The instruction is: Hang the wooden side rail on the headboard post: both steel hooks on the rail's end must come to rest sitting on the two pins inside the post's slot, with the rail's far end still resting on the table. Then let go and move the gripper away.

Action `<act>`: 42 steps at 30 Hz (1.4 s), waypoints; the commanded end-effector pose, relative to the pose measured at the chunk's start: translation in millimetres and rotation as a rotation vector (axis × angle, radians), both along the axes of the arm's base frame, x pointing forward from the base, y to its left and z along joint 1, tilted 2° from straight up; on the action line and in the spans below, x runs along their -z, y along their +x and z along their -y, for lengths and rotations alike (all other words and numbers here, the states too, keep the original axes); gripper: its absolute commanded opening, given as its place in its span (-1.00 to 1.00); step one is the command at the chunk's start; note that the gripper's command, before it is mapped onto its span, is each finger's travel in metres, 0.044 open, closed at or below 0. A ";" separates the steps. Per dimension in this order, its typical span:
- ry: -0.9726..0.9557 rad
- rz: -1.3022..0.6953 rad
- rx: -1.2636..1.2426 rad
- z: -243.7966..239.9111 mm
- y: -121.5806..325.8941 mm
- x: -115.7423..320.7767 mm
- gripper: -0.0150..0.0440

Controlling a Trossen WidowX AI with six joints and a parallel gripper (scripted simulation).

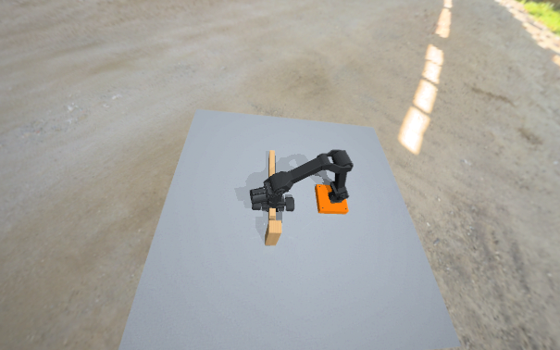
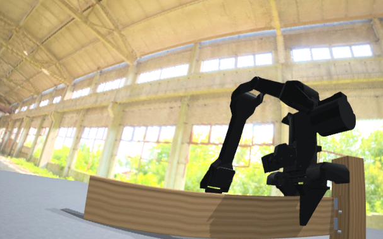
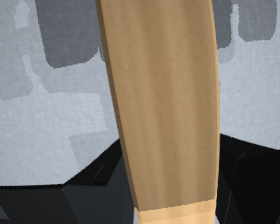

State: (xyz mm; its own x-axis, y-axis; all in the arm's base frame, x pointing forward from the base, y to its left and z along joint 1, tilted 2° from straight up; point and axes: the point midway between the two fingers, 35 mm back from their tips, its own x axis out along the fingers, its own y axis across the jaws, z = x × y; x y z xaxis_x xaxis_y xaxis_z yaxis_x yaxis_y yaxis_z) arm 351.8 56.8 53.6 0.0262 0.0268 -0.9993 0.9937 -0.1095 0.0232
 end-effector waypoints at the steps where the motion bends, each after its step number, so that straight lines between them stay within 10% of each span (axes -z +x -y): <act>1: 0.003 0.008 0.003 -1.4 1.9 -3.5 -0.49; 42: 0.004 0.008 0.003 -5.8 1.4 -2.5 -0.49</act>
